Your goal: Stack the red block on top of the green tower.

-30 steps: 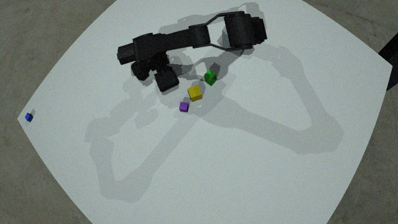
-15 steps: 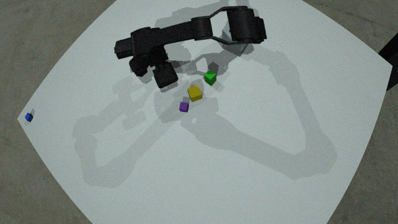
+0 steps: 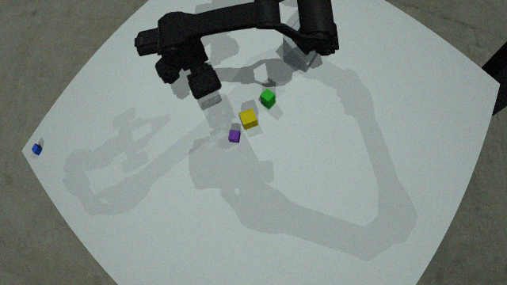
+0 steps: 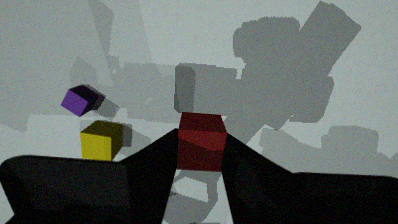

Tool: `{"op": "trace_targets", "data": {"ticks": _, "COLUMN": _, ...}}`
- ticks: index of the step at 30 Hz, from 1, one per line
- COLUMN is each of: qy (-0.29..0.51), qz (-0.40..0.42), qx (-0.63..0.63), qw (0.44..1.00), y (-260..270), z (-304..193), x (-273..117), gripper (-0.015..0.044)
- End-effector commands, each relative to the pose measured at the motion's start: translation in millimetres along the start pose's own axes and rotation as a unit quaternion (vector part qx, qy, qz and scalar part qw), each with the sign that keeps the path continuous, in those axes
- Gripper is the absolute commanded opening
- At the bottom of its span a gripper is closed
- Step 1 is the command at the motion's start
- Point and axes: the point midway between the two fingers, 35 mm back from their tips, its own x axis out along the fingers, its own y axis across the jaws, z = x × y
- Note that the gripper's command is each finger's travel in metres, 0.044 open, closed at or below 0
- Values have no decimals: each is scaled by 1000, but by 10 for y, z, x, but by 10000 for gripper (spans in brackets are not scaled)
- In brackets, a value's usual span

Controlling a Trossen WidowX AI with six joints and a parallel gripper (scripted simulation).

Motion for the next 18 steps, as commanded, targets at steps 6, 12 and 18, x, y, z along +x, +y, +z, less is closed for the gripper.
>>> {"op": "trace_targets", "data": {"ticks": 6, "qy": -2, "qz": -3, "qx": -2, "qw": 1000, "y": -5, "z": 0, "x": -226, "gripper": 0}}
{"op": "trace_targets", "data": {"ticks": 12, "qy": -2, "qz": -3, "qx": -2, "qw": 1000, "y": 20, "z": -17, "x": -232, "gripper": 0}}
{"op": "trace_targets", "data": {"ticks": 18, "qy": -2, "qz": -3, "qx": -2, "qw": 1000, "y": 199, "z": -214, "x": -277, "gripper": 0}}
